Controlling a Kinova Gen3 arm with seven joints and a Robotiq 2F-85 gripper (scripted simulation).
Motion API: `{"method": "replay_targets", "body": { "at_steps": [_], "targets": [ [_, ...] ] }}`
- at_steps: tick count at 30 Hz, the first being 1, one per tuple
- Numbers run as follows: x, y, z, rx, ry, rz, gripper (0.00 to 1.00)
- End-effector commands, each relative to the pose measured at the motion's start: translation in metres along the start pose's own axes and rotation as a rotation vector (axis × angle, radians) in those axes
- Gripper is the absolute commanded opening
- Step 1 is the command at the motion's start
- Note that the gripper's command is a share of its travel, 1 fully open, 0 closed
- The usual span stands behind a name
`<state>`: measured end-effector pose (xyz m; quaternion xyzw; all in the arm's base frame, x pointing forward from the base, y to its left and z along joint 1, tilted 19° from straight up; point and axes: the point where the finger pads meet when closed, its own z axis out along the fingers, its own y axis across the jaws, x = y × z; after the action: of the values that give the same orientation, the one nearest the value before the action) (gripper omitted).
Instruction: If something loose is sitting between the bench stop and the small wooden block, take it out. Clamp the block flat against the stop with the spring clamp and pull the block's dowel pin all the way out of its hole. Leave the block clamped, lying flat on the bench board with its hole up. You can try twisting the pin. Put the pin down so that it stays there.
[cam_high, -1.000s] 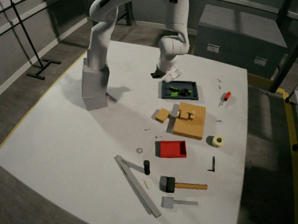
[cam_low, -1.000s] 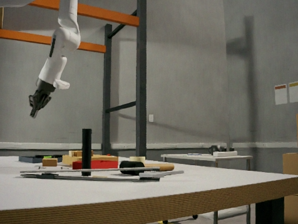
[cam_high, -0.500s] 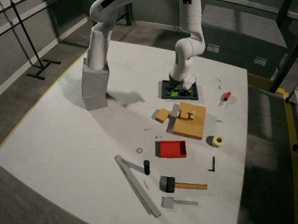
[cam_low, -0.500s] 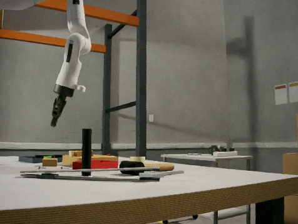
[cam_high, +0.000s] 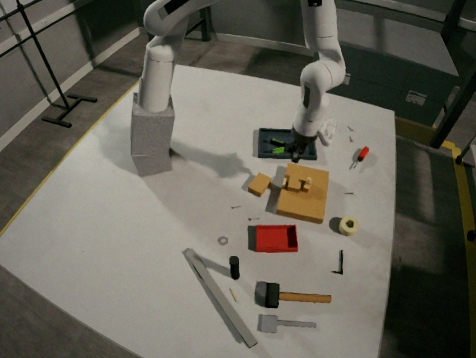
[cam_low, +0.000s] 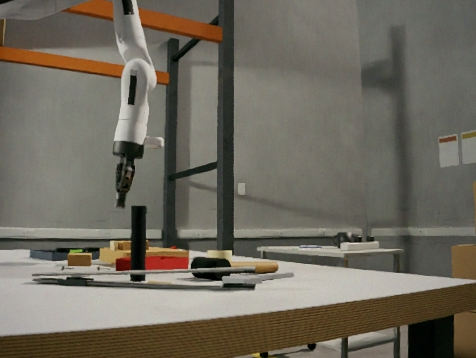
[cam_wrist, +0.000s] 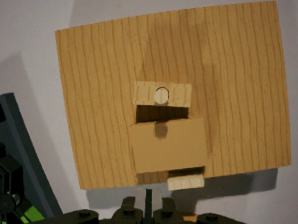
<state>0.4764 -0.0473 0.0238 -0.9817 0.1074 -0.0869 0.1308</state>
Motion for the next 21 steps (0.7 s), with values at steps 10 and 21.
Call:
{"method": "replay_targets", "body": {
  "at_steps": [10,21],
  "targets": [
    [0.034,0.002,-0.003,-0.046,0.060,-0.096,0.10],
    [0.045,0.002,-0.004,-0.059,0.079,-0.125,0.10]
  ]
}}
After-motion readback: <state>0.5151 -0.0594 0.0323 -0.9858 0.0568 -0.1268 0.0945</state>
